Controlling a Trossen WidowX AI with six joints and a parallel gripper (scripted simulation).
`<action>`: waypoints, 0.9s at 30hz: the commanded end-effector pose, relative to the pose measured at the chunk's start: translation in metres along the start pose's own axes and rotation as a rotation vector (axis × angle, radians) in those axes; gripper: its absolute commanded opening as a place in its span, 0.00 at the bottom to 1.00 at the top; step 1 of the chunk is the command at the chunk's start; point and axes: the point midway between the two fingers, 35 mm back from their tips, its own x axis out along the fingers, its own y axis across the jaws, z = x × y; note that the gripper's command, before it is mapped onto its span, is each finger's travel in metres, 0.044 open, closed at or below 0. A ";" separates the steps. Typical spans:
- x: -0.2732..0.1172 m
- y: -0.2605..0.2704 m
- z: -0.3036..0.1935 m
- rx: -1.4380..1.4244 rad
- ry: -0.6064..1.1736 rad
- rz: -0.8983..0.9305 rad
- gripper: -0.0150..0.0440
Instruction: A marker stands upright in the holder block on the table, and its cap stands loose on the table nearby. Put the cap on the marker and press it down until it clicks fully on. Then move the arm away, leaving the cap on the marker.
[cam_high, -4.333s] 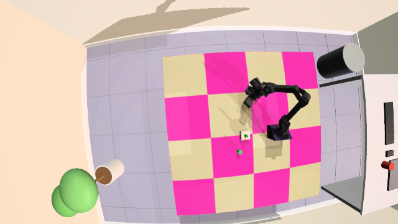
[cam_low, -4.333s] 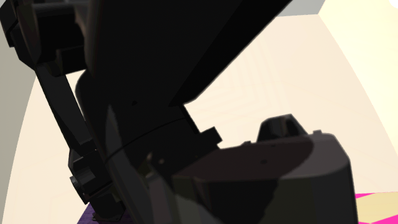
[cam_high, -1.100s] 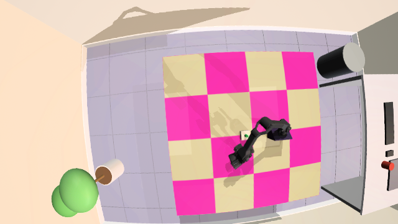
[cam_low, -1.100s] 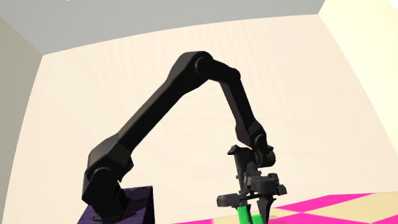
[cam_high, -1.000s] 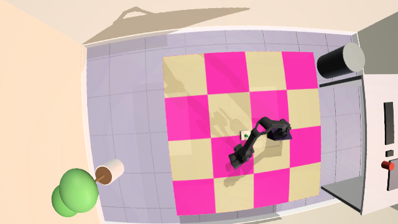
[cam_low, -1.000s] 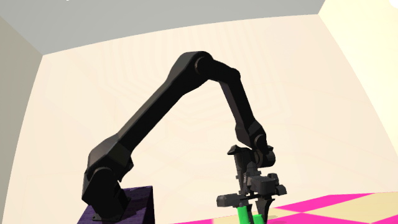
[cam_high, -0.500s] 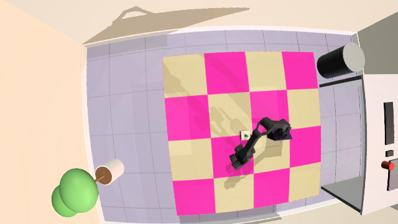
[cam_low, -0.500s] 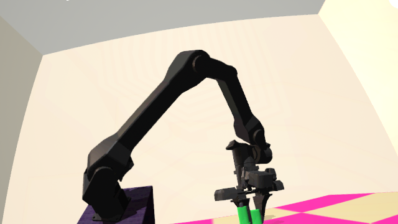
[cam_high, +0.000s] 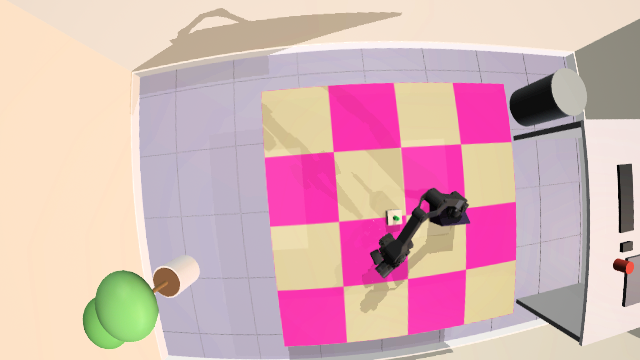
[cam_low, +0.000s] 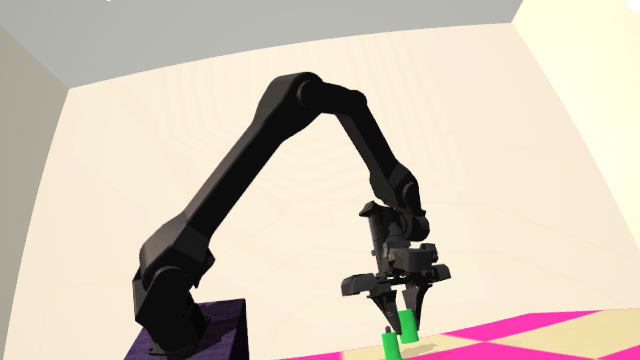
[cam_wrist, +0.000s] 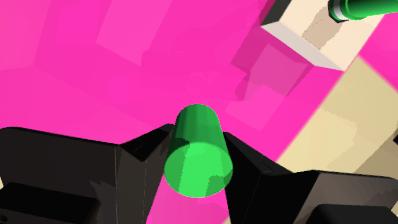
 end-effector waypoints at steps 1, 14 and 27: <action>-0.008 -0.002 0.007 0.009 0.006 0.005 0.25; -0.026 -0.023 0.036 0.008 0.006 0.003 0.25; -0.040 -0.048 0.063 0.007 0.005 0.002 0.25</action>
